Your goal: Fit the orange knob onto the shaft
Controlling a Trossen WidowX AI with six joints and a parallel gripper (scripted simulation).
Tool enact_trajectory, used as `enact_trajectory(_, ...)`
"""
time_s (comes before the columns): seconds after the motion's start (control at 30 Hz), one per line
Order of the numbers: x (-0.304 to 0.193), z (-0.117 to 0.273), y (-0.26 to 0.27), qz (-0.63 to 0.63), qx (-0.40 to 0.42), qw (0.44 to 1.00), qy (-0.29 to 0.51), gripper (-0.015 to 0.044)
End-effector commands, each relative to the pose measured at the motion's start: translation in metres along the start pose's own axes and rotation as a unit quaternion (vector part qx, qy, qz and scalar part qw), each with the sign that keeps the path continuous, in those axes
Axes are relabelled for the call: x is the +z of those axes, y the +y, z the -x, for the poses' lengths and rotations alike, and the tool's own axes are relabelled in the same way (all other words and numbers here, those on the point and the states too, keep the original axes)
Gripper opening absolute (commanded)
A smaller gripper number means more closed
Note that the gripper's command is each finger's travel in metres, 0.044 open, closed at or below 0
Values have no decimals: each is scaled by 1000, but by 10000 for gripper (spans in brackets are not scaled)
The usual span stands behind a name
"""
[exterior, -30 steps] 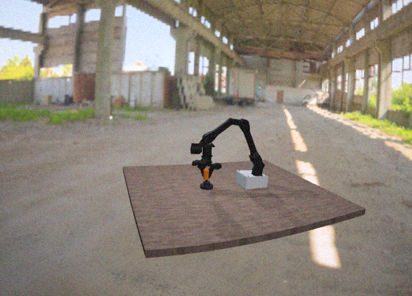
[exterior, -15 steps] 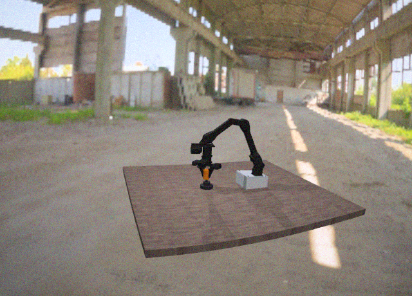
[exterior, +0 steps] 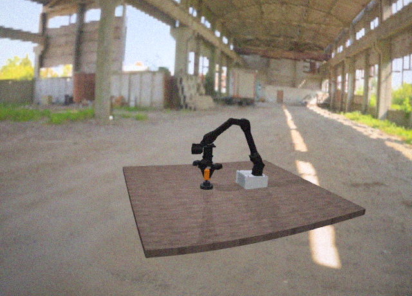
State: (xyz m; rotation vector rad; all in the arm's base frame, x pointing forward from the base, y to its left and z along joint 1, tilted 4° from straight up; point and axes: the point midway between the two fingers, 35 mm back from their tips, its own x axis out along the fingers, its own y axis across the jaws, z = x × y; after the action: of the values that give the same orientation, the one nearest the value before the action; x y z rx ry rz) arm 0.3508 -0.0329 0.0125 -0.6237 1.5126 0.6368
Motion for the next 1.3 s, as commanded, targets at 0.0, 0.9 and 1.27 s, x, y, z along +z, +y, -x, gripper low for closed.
enact_trajectory(0.0, -1, -1, 0, 1, 0, 1000, 1, 0)
enact_trajectory(0.9, 4, 5, -5, 101, -1, 995, 1, 0)
enact_trajectory(1.27, 4, 3, -5, 106, -1, 994, 1, 0)
